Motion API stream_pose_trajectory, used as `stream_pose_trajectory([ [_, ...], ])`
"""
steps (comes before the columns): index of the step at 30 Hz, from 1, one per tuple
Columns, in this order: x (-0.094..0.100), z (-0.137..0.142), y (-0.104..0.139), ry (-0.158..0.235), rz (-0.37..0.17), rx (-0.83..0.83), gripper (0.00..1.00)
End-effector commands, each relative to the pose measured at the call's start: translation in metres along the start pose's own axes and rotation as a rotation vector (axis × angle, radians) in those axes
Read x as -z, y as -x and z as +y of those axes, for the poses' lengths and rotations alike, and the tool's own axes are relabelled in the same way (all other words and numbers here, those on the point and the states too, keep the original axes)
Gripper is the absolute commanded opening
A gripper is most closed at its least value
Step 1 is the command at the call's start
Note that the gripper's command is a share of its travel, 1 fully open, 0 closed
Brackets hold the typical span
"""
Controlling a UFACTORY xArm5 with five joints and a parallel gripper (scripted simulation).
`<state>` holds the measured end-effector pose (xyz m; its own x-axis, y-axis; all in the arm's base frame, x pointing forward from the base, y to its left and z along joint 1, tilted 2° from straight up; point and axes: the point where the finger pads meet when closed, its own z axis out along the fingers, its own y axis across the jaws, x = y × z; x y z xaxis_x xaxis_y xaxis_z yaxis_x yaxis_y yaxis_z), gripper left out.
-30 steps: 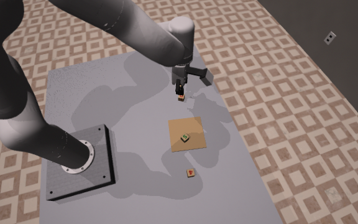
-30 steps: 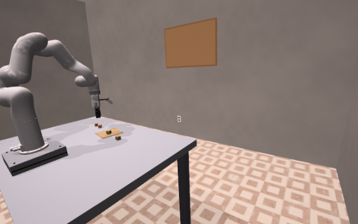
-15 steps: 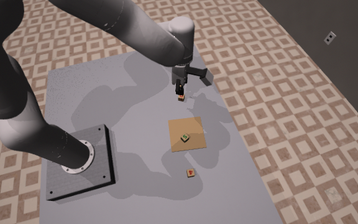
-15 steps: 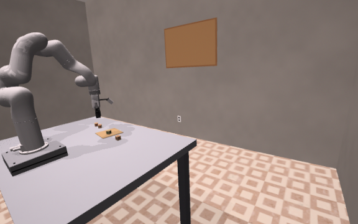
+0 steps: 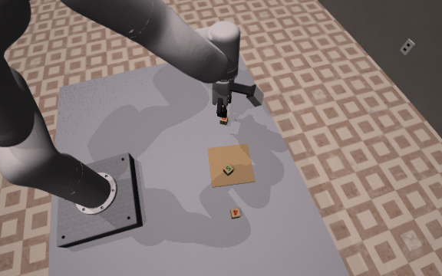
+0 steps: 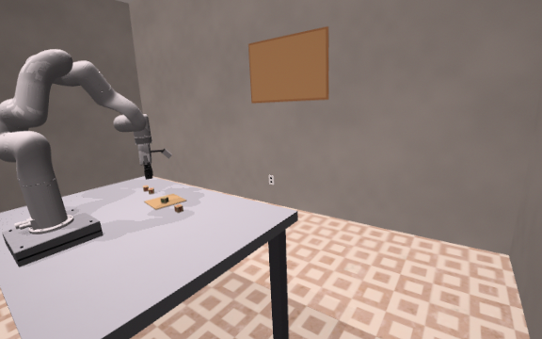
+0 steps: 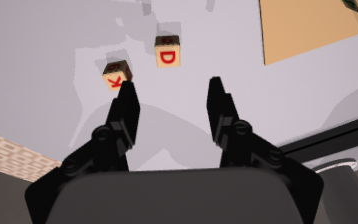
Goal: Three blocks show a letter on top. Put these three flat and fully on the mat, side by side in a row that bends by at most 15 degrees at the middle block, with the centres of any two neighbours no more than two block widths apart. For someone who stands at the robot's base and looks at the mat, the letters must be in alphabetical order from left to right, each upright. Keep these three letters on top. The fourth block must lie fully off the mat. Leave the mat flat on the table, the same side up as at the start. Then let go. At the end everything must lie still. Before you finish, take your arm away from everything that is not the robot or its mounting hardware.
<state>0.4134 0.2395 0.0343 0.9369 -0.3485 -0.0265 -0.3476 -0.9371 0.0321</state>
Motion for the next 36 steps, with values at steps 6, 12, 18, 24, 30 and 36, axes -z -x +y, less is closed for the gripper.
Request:
stream_pose_trajectory([
  [6,-0.003,-0.001,-0.001,-0.004,0.003,0.0,0.63],
  [12,-0.01,-0.001,-0.001,-0.004,0.003,0.0,0.63],
  [18,-0.02,-0.001,-0.001,-0.004,0.003,0.0,0.63],
  [24,-0.026,-0.002,0.0,-0.004,0.003,0.0,0.63],
  [30,-0.036,-0.002,0.0,-0.004,0.003,0.0,0.63],
  [36,-0.042,-0.002,0.001,-0.004,0.003,0.0,0.63],
])
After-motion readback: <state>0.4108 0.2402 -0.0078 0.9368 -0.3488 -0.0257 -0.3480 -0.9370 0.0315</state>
